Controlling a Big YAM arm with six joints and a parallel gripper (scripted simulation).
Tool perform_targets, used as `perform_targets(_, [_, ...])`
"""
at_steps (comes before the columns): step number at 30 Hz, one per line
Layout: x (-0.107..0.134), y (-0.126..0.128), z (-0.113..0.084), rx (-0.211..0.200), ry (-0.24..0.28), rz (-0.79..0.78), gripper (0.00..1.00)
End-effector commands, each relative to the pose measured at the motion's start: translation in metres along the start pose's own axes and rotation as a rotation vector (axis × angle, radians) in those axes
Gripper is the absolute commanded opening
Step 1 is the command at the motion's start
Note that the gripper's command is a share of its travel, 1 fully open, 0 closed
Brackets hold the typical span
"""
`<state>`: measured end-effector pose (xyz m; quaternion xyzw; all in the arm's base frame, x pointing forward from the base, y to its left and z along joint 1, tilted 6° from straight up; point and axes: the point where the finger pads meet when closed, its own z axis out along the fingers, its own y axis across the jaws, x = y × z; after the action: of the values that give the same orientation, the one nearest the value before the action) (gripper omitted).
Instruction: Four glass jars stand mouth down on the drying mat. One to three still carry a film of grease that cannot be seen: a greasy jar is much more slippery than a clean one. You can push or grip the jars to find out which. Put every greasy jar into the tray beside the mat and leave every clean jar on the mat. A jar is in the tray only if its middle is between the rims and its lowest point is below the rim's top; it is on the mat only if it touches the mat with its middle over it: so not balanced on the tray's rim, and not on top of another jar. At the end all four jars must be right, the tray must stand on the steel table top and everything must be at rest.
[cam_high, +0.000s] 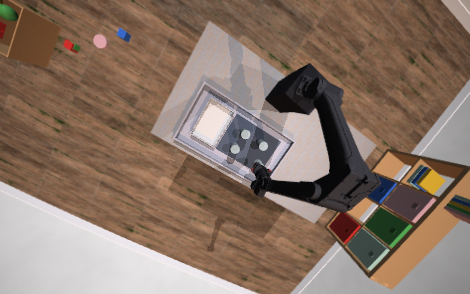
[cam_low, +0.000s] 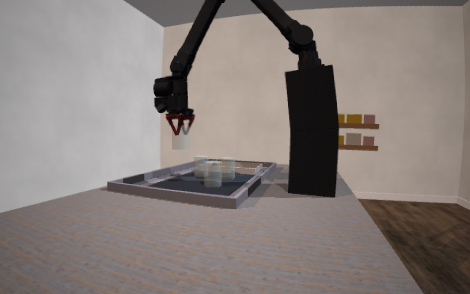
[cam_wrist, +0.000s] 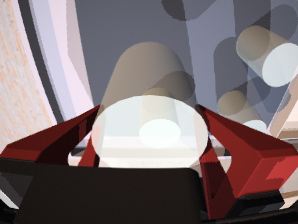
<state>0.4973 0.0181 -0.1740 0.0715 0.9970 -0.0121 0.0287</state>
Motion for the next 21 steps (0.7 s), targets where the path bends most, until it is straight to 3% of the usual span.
perform_targets(1, [-0.02, 0.008, -0.028, -0.008, -0.051, 0.007, 0.0])
perform_targets(7, [-0.02, 0.008, -0.028, -0.008, -0.051, 0.007, 0.0])
perform_targets(21, [-0.012, -0.031, -0.027, -0.008, -0.051, 0.007, 0.0])
